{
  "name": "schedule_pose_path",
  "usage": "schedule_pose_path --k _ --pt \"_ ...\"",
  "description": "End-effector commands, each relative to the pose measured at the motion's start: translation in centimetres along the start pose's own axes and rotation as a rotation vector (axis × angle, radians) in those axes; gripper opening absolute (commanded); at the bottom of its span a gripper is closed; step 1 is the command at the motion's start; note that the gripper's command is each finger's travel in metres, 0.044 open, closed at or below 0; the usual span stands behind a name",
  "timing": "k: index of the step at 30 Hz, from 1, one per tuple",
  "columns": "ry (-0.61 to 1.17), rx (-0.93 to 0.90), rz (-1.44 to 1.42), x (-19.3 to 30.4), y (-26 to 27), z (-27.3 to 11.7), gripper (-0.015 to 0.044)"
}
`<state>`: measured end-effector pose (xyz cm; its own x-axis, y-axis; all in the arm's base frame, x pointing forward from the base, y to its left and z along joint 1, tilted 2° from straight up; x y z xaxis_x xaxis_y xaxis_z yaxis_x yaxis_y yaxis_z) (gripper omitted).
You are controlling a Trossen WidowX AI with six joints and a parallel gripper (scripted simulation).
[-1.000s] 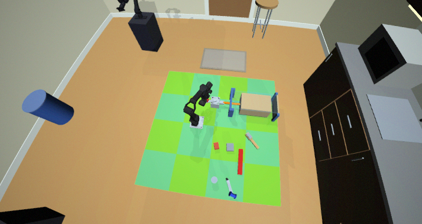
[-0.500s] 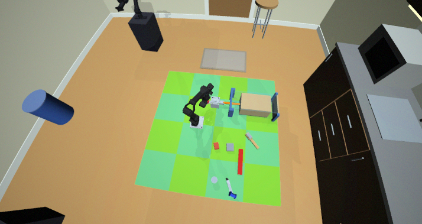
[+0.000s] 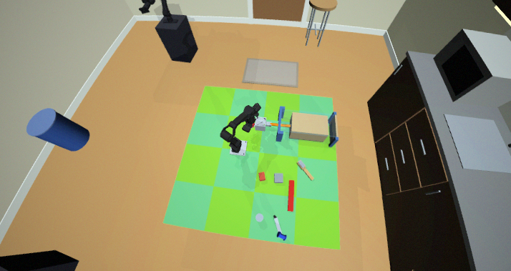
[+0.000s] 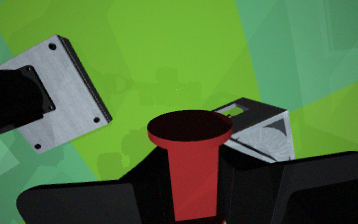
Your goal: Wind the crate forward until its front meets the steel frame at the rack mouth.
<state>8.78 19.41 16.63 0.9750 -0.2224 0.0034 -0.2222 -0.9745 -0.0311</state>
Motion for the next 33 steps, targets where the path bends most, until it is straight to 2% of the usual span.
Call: schedule_pose_path --k 1,33 --pt "0.028 -0.017 0.012 1.1 0.6 0.2 0.0000" --pt "0.032 -0.018 0.012 4.8 1.3 0.1 0.0000"
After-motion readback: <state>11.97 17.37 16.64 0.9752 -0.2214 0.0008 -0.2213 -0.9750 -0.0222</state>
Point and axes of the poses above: the point midway between the two fingers, 35 mm back from their tips, its own z axis out along the fingers, its own y axis across the jaws, x = y × z, the point moved 3 cm from there along -z, back along the fingers, and after that the axes turned 1 degree about -z, right-handed, at the moved point
